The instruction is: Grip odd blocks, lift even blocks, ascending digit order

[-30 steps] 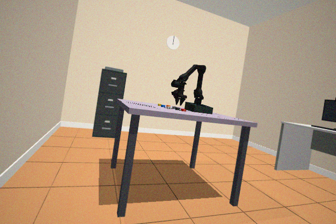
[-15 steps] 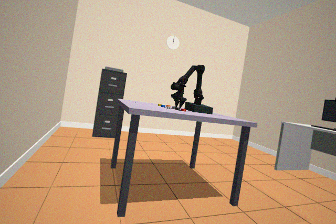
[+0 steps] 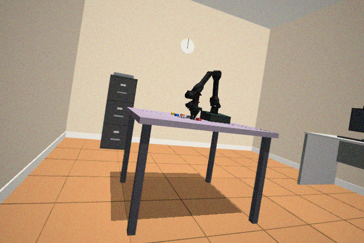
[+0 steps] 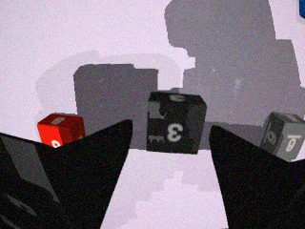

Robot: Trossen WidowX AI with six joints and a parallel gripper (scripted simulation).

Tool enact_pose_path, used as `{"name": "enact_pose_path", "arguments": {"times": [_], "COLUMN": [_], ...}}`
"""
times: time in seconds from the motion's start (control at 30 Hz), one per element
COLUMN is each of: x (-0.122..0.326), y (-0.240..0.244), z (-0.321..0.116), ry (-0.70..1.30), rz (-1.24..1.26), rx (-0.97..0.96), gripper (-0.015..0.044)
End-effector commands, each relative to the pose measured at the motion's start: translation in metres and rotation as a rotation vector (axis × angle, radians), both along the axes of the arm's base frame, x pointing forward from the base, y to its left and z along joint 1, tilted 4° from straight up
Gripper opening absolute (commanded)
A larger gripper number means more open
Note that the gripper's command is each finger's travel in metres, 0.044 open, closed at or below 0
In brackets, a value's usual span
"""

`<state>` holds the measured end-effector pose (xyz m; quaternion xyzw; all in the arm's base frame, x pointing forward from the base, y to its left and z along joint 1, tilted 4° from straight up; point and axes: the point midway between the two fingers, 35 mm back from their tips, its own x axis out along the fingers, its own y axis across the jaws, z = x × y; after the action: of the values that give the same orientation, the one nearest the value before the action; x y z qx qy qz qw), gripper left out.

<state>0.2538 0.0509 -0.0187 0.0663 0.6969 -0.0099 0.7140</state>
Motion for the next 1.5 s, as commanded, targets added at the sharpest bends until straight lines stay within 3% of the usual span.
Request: {"name": "enact_pose_path", "arguments": {"times": [0.0,0.83,1.2,1.33,1.47], "x": [0.0,0.0,0.0,0.0,-0.001], "y": [0.0,0.0,0.0,0.0,-0.003], "z": [-0.001,-0.001,-0.001,0.002,0.036], "ry": [0.001,0.001,0.001,0.001,0.001], "rz": [-0.005,-0.005,-0.005,-0.005,-0.005], "rx": [0.002,0.002,0.002,0.002,0.002], "gripper": [0.012,0.012,0.04,0.04,0.04]}}
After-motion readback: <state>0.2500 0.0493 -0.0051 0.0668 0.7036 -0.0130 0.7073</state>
